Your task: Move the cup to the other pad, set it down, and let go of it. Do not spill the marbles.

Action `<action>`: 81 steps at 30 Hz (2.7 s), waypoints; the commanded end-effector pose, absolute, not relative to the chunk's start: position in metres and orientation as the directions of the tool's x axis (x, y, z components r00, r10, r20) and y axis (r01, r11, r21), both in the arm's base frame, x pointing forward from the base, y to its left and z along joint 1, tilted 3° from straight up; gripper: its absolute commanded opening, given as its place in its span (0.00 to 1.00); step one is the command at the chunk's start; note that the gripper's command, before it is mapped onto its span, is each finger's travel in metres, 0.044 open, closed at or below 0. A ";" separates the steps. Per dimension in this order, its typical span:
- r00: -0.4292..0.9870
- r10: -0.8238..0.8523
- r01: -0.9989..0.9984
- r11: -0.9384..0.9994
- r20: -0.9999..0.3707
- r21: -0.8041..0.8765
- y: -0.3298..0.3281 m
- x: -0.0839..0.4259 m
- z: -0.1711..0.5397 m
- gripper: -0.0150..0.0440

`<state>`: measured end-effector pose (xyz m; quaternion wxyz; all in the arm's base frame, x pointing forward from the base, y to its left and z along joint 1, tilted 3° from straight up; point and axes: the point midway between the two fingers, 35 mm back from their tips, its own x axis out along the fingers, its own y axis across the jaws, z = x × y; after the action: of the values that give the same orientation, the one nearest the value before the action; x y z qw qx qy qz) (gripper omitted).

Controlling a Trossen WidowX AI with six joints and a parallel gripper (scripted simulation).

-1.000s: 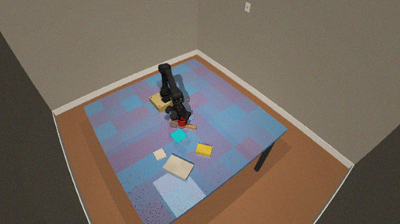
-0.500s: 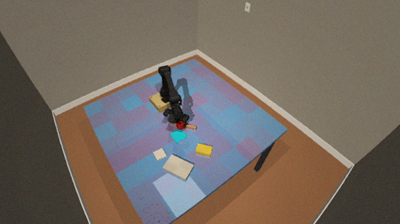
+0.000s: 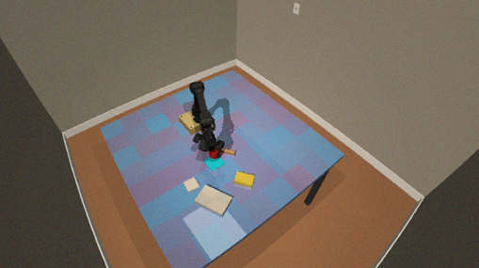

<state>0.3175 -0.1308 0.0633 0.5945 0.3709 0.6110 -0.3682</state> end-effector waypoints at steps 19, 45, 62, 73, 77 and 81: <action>-0.025 0.012 0.890 0.456 -1.000 -0.017 -0.139 0.320 0.035 0.25; -0.018 0.014 0.891 0.453 -1.000 -0.010 -0.140 0.321 0.016 0.25; -0.019 0.014 0.891 0.454 -1.000 -0.011 -0.140 0.322 0.024 0.47; -0.021 0.013 0.891 0.455 -1.000 -0.013 -0.141 0.323 0.040 0.47; -0.022 0.013 0.890 0.455 -1.000 -0.014 -0.141 0.324 0.045 0.47; -0.022 0.012 0.890 0.455 -1.000 -0.014 -0.141 0.324 0.050 0.47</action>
<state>0.3241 -0.1403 0.0475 0.5945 0.3700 0.6116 -0.3682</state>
